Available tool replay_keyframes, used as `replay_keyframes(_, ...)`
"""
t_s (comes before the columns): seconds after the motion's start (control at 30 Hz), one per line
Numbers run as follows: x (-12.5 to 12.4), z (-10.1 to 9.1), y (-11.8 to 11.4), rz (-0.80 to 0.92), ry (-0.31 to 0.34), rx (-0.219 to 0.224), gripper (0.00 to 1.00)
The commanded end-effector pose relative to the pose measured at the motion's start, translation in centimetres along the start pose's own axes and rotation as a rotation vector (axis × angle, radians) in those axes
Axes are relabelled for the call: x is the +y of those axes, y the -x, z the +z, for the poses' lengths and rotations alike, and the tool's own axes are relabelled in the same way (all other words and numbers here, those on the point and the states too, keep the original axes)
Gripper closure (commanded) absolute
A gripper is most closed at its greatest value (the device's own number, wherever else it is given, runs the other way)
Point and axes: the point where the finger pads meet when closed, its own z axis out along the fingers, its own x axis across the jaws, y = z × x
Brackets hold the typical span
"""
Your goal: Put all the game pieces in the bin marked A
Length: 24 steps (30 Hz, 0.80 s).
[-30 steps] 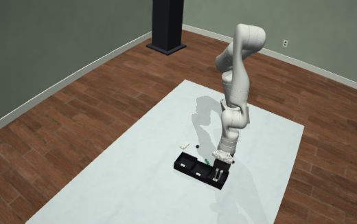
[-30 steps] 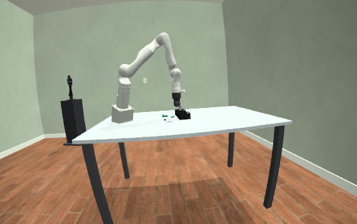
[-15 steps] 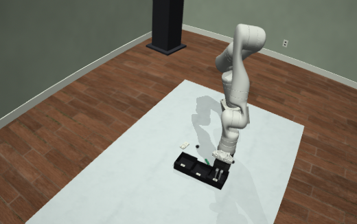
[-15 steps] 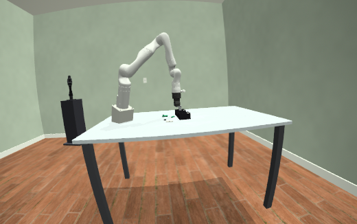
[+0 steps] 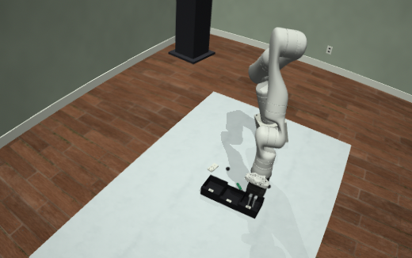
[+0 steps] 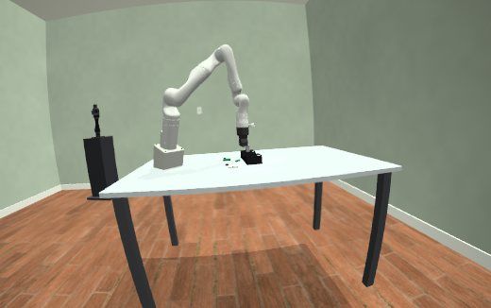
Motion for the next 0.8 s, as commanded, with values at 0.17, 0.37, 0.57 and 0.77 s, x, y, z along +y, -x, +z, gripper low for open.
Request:
replay_keyframes(0.17,-0.1,-0.8,0.1,0.0,-0.003,-0.002,0.69)
replay_keyframes(0.37,-0.1,-1.6,0.1,0.0,-0.003,-0.002,0.69)
replay_keyframes(0.57,-0.1,-2.3,0.1,0.0,-0.003,-0.002,0.69)
replay_keyframes(0.77,-0.1,-2.9,0.1,0.0,-0.003,-0.002,0.69)
